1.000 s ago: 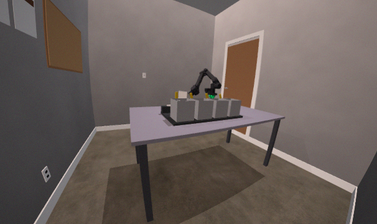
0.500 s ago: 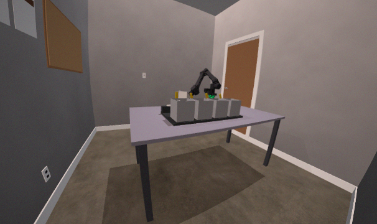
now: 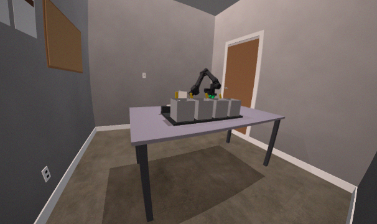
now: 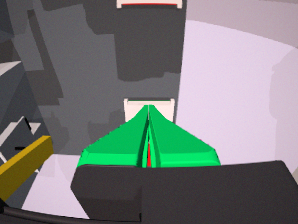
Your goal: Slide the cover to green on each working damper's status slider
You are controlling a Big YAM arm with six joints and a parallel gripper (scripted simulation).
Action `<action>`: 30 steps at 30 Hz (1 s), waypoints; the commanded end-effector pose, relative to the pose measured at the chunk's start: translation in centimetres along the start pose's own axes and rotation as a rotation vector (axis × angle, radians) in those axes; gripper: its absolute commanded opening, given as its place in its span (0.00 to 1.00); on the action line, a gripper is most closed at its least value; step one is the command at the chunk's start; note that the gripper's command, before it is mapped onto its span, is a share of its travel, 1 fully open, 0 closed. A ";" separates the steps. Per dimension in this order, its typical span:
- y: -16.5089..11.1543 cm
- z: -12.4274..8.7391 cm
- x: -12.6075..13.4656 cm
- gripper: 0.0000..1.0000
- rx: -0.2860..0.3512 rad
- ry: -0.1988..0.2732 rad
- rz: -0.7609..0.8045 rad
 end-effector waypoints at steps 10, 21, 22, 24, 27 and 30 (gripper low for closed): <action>-0.1 -0.2 0.2 0.00 0.003 0.013 0.007; -0.1 -0.2 0.2 0.00 0.003 0.013 0.007; -0.1 -0.2 0.2 0.00 0.003 0.013 0.006; -0.1 -0.1 0.2 0.00 0.002 0.012 0.005; -0.1 0.1 0.0 0.00 0.000 0.007 0.004; 0.0 0.2 -0.1 0.00 -0.002 0.001 0.007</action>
Point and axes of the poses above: the point where the finger pads meet when closed, its own z axis out along the fingers, its own x axis across the jaws, y = z × x, the point moved 7 cm from there along -z, back along the fingers, and after that the axes turned 14 degrees about z, right-handed, at the moved point
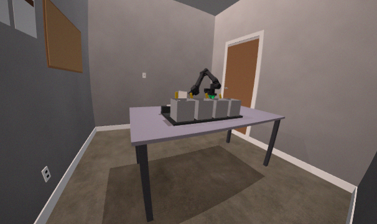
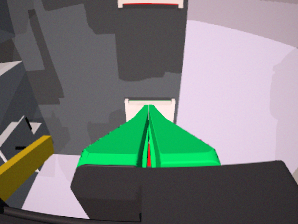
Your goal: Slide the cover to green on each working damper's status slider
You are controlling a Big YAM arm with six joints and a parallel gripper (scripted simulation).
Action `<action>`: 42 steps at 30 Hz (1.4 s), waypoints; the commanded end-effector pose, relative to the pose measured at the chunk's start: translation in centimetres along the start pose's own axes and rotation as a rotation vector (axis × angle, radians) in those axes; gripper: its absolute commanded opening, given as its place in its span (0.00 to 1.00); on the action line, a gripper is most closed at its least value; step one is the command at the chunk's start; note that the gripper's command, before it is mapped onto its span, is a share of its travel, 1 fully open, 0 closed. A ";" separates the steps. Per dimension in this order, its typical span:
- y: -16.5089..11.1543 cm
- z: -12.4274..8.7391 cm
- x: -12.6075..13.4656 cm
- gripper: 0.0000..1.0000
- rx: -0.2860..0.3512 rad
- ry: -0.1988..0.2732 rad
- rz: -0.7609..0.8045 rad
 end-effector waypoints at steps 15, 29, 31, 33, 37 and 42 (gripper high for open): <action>0.0 1.2 -0.1 0.00 -0.006 -0.008 0.006; 0.1 2.2 -0.1 0.00 -0.007 -0.010 0.008; 0.1 2.3 -0.1 0.00 -0.007 -0.010 0.008; 0.1 2.3 -0.1 0.00 -0.007 -0.010 0.008; 0.0 2.5 -0.1 0.00 -0.006 -0.008 0.006; 0.0 2.7 -0.1 0.00 -0.006 -0.008 0.007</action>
Point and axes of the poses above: the point where the finger pads meet when closed, its own z axis out along the fingers, its own x axis across the jaws, y = z × x, the point moved 7 cm from there along -z, back along the fingers, and after that the axes turned 14 degrees about z, right-handed, at the moved point
